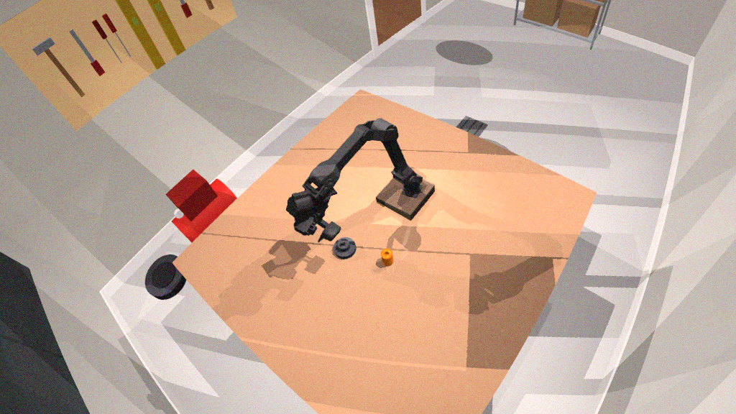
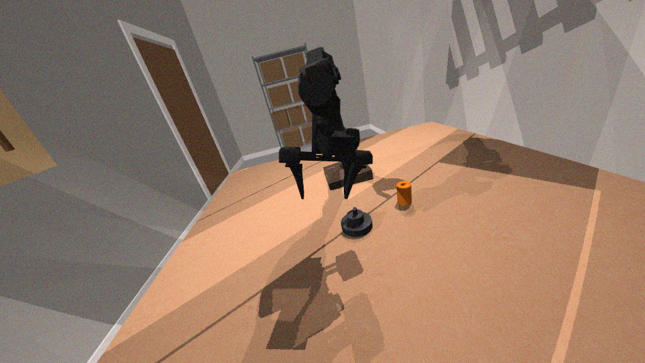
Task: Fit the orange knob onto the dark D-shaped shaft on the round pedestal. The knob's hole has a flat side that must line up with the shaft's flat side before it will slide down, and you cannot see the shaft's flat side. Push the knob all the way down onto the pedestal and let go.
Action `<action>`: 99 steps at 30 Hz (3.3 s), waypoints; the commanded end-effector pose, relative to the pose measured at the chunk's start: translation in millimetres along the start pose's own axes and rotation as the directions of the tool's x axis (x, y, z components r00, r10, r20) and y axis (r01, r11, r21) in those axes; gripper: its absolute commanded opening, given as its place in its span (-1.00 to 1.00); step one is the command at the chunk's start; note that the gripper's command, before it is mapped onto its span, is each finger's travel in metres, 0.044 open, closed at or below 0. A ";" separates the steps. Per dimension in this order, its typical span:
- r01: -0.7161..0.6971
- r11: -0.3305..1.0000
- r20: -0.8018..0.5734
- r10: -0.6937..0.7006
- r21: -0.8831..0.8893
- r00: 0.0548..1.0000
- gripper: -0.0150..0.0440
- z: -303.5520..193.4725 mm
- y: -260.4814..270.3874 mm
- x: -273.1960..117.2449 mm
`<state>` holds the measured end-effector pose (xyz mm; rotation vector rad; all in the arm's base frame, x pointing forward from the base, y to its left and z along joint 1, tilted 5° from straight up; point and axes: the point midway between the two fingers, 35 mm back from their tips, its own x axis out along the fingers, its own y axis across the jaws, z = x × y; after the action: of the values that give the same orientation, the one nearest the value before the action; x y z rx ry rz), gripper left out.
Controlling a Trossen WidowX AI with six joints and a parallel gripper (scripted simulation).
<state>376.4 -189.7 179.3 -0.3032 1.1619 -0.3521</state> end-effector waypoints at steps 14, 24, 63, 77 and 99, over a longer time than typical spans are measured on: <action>-0.287 0.938 -0.344 0.339 0.193 0.876 1.00 -69.1 230.8 -81.0; -0.286 0.939 -0.344 0.338 0.193 0.876 1.00 -81.6 236.7 -50.3; -0.286 0.939 -0.344 0.338 0.193 0.876 1.00 -102.3 259.9 4.7; -0.286 0.939 -0.345 0.337 0.193 0.876 1.00 -111.3 266.6 22.4; -0.286 0.939 -0.344 0.338 0.193 0.876 -0.47 -103.6 263.1 11.6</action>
<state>309.2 36.0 12.2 0.0791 1.5398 -0.2109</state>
